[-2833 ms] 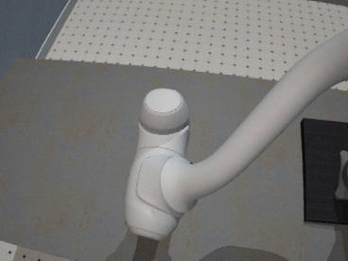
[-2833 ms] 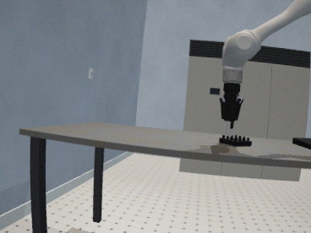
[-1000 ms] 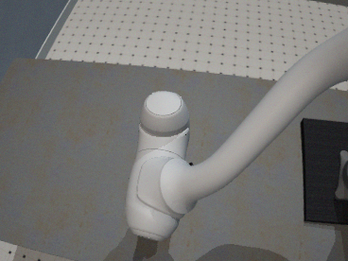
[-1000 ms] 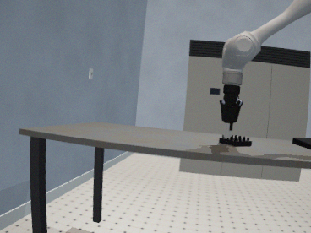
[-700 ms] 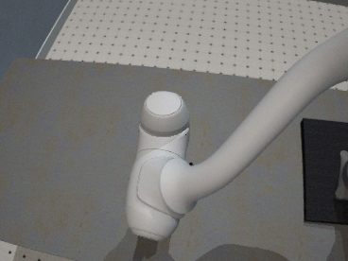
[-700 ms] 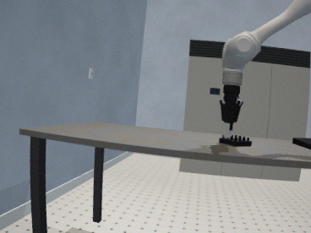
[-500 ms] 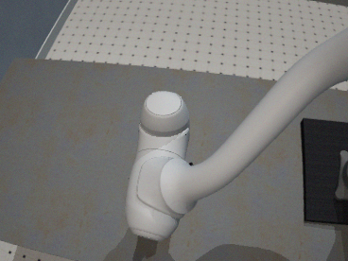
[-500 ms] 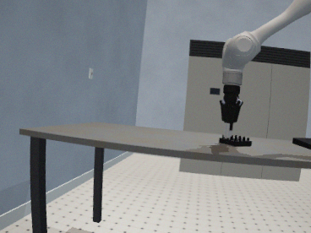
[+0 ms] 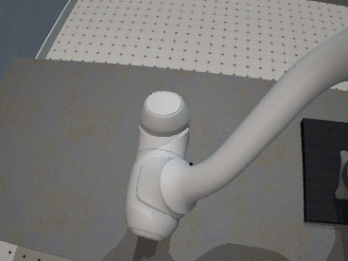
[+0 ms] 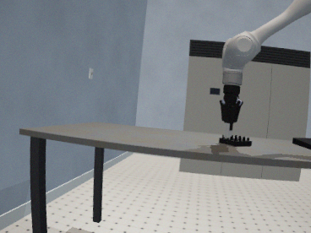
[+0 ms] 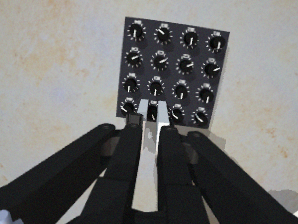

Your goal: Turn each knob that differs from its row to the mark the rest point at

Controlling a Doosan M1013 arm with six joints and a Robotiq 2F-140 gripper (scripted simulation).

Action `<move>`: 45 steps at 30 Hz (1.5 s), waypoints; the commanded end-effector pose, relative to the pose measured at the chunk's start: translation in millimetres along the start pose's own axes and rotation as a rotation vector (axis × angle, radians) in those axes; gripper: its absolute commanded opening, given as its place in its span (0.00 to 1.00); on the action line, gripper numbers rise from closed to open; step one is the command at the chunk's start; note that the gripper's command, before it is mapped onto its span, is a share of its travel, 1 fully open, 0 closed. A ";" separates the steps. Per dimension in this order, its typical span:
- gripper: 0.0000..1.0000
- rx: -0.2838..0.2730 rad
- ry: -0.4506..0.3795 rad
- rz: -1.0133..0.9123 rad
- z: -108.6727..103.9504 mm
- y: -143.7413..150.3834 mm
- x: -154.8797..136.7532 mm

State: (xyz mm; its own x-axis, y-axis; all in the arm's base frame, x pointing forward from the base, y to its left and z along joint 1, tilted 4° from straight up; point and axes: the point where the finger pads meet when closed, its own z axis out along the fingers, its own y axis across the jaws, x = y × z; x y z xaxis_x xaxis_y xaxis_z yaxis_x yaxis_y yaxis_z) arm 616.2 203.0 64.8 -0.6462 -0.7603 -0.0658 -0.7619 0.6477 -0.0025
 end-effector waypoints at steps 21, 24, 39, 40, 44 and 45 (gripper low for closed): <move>0.05 0.000 0.000 0.075 -0.1 0.0 0.0; 0.05 0.000 0.000 0.096 -0.1 0.0 0.0; 0.05 0.000 0.000 0.300 -0.1 0.0 0.0; 0.05 0.000 0.000 0.320 -0.1 0.0 0.0; 0.05 0.000 0.000 0.407 -0.1 0.0 0.0; 0.05 0.000 0.000 0.430 -0.1 0.0 0.0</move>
State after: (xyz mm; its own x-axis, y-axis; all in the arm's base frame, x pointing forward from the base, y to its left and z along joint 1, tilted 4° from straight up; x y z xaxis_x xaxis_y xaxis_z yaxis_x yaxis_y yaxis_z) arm 616.2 203.0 64.7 -0.8751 -0.4798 -0.0632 -0.4820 0.8759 0.0235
